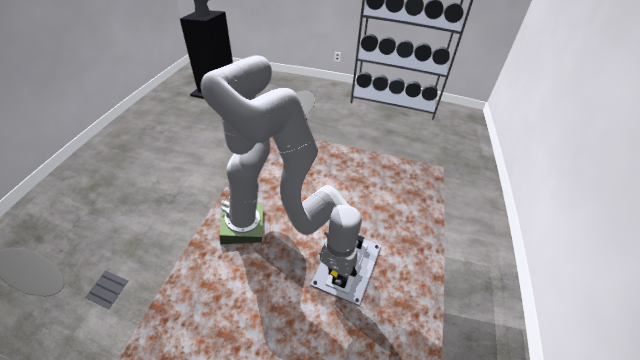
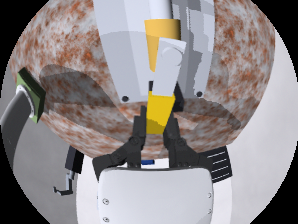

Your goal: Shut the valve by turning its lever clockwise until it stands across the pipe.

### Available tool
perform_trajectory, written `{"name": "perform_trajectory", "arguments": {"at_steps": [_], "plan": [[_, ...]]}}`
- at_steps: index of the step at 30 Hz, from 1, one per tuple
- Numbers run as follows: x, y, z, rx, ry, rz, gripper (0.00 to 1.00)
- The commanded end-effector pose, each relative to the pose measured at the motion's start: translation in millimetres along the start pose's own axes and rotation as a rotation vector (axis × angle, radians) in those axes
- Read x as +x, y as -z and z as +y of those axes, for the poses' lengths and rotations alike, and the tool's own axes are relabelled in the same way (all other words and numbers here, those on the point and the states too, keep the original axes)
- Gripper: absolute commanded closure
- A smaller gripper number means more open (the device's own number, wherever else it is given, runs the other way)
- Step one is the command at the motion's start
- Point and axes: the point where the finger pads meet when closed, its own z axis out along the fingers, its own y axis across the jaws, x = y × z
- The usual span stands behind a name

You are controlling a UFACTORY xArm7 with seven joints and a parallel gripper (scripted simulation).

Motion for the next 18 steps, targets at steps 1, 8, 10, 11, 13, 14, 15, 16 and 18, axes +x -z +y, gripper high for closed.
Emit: {"name": "perform_trajectory", "arguments": {"at_steps": [1, 8, 10, 11, 13, 14, 15, 16, 18], "plan": [[-0.2, 0.8, -1.3, 0.0, -0.018, 0.002, 1.0], [-0.1, 0.8, -4.9, 0.0, -0.061, 0.002, 1.0], [0.1, 0.8, -6.6, 0.0, -0.082, 0.002, 1.0], [0.2, 0.8, -7.6, 0.0, -0.094, 0.002, 1.0], [0.3, 0.8, -8.7, 0.0, -0.108, 0.002, 1.0], [0.3, 0.8, -8.8, 0.0, -0.108, 0.002, 1.0], [0.3, 0.8, -8.8, 0.0, -0.109, 0.002, 1.0], [0.3, 0.8, -9.2, 0.0, -0.114, 0.002, 1.0], [0.3, 0.8, -9.2, 0.0, -0.114, 0.002, 1.0]]}}
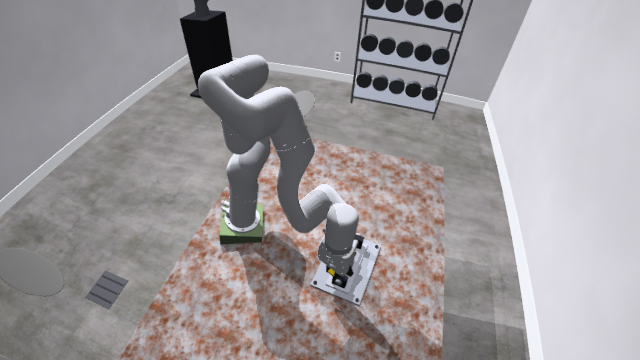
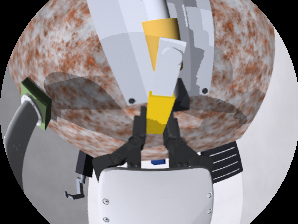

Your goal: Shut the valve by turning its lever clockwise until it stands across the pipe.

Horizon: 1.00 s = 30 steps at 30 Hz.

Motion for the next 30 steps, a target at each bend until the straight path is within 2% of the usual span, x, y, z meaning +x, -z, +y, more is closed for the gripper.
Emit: {"name": "perform_trajectory", "arguments": {"at_steps": [1, 30], "plan": [[0.0, 0.8, -1.3, 0.0, -0.02, 0.002, 1.0], [1.8, 0.8, -16.9, 0.0, -0.209, 0.002, 1.0]]}}
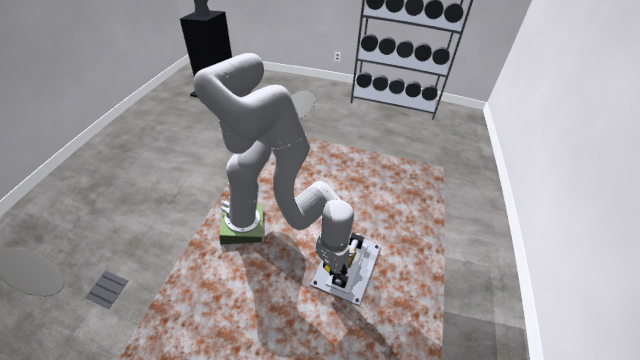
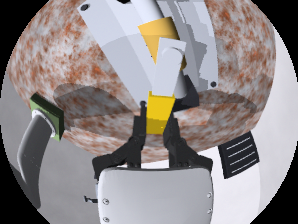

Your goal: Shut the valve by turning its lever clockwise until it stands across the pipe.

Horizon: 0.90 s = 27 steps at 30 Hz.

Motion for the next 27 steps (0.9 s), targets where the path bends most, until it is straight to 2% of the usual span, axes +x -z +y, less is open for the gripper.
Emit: {"name": "perform_trajectory", "arguments": {"at_steps": [1, 27], "plan": [[0.2, 0.8, -3.0, 0.0, -0.039, 0.002, 1.0], [1.6, 0.8, -14.8, 0.001, -0.182, 0.002, 1.0]]}}
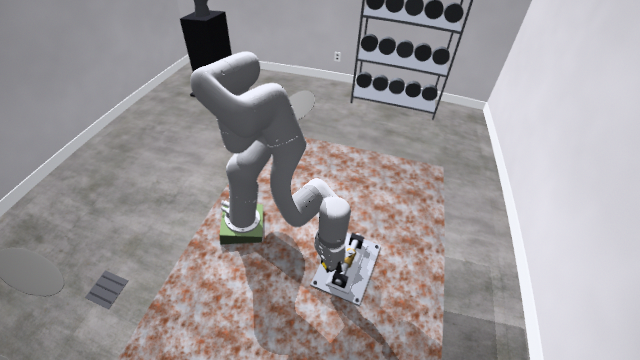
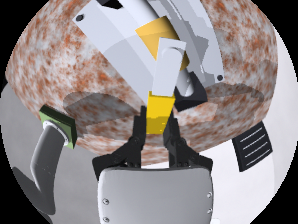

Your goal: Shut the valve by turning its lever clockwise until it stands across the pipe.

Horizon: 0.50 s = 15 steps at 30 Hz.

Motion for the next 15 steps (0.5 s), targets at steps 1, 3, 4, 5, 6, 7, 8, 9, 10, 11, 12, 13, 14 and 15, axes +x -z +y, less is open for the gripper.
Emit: {"name": "perform_trajectory", "arguments": {"at_steps": [1, 3, 4, 5, 6, 7, 8, 9, 10, 11, 12, 13, 14, 15], "plan": [[0.4, 0.8, -3.3, 0.001, -0.041, 0.002, 1.0], [0.4, 0.8, -3.7, 0.001, -0.046, 0.002, 1.0], [0.5, 0.8, -3.8, 0.001, -0.047, 0.002, 1.0], [0.5, 0.8, -4.2, 0.001, -0.052, 0.002, 1.0], [0.5, 0.8, -4.9, 0.001, -0.061, 0.002, 1.0], [0.6, 0.8, -5.9, 0.001, -0.072, 0.002, 1.0], [0.7, 0.8, -6.9, 0.001, -0.084, 0.002, 1.0], [0.7, 0.8, -7.6, 0.001, -0.093, 0.002, 1.0], [0.7, 0.8, -7.6, 0.001, -0.093, 0.002, 1.0], [0.7, 0.8, -7.6, 0.001, -0.093, 0.002, 1.0], [0.8, 0.8, -8.0, 0.001, -0.098, 0.002, 1.0], [0.8, 0.8, -8.1, 0.001, -0.098, 0.002, 1.0], [0.8, 0.8, -8.1, 0.001, -0.099, 0.002, 1.0], [0.8, 0.8, -8.5, 0.001, -0.104, 0.002, 1.0]]}}
